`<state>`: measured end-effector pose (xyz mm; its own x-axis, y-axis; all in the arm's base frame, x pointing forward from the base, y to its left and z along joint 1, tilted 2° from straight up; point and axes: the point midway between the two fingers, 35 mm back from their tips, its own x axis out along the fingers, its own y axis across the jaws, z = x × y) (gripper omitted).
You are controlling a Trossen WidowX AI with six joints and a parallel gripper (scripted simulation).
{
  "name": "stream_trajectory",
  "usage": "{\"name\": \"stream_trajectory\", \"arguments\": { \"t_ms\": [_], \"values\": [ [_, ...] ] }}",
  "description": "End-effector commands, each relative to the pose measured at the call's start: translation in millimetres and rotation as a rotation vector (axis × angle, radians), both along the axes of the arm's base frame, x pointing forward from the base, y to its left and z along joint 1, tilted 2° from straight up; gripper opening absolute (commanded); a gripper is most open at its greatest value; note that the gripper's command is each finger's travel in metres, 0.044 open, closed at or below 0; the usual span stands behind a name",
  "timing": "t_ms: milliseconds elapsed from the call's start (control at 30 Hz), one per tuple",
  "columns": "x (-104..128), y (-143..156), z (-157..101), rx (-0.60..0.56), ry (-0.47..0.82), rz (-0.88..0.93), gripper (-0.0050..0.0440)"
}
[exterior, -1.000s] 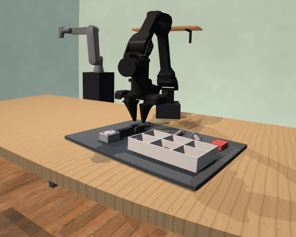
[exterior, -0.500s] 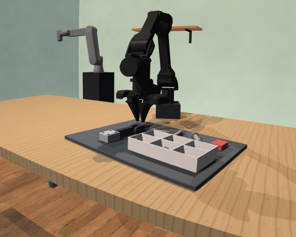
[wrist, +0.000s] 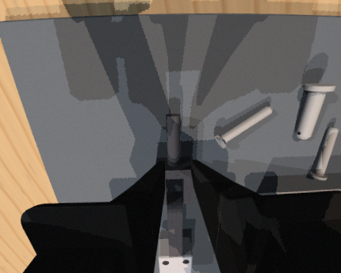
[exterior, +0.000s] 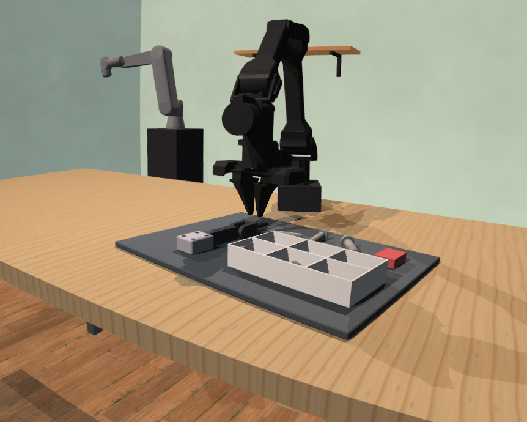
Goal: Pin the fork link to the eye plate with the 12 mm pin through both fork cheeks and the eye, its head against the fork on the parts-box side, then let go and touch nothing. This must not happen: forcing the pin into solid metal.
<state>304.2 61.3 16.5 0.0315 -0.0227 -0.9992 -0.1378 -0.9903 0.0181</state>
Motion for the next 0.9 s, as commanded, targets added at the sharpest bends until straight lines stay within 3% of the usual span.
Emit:
{"name": "stream_trajectory", "arguments": {
  "t_ms": [0, 200, 867],
  "values": [
    [-4, -1, -13, -0.005, 0.016, -0.006, 0.0100],
    [-5, -2, -27, -0.005, 0.016, -0.006, 0.0100],
    [-5, -2, -26, -0.005, 0.016, -0.006, 0.0100]
  ]
}}
